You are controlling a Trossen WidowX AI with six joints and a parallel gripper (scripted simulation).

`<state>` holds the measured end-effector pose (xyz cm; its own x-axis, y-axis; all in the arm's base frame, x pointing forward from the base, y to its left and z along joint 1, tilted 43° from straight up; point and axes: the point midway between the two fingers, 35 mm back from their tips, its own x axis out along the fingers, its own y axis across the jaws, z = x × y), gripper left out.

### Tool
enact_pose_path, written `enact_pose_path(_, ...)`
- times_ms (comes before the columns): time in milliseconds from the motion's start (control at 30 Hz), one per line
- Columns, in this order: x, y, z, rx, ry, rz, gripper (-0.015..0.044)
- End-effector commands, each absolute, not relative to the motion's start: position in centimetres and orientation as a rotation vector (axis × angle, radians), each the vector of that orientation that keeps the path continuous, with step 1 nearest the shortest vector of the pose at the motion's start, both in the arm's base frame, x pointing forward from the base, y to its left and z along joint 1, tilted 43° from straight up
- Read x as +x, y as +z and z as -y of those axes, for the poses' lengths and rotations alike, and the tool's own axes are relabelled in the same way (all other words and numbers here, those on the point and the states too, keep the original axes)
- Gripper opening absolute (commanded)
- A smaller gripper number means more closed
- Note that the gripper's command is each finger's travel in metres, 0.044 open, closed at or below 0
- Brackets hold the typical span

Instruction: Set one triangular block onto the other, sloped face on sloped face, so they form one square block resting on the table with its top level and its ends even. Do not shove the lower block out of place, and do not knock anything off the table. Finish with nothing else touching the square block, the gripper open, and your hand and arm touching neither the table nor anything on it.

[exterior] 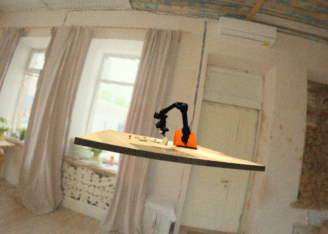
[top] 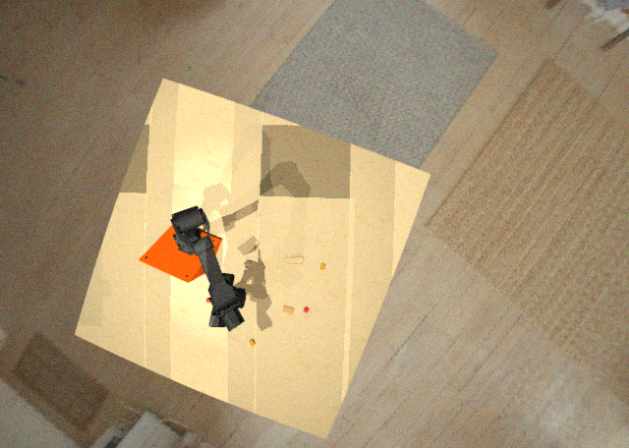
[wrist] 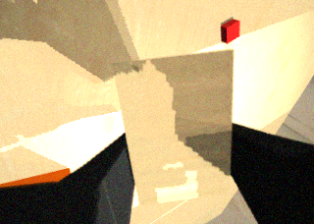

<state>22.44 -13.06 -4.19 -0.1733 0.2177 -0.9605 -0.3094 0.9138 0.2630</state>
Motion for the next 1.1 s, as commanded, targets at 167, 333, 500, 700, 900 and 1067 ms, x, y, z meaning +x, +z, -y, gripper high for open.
enact_pose_path(167,22.45,-4.27,13.28,0.196,0.275,-1.719,0.0)
enact_pose_path(333,22.41,-4.32,13.37,0.352,0.161,-1.736,0.0)
enact_pose_path(500,22.38,-4.36,13.47,0.507,0.045,-1.749,0.0)
enact_pose_path(700,22.35,-4.39,13.62,0.694,-0.096,-1.759,0.0)
enact_pose_path(900,22.33,-4.4,13.77,0.881,-0.239,-1.761,0.0)
enact_pose_path(1067,22.32,-4.41,13.92,1.036,-0.36,-1.759,0.0)
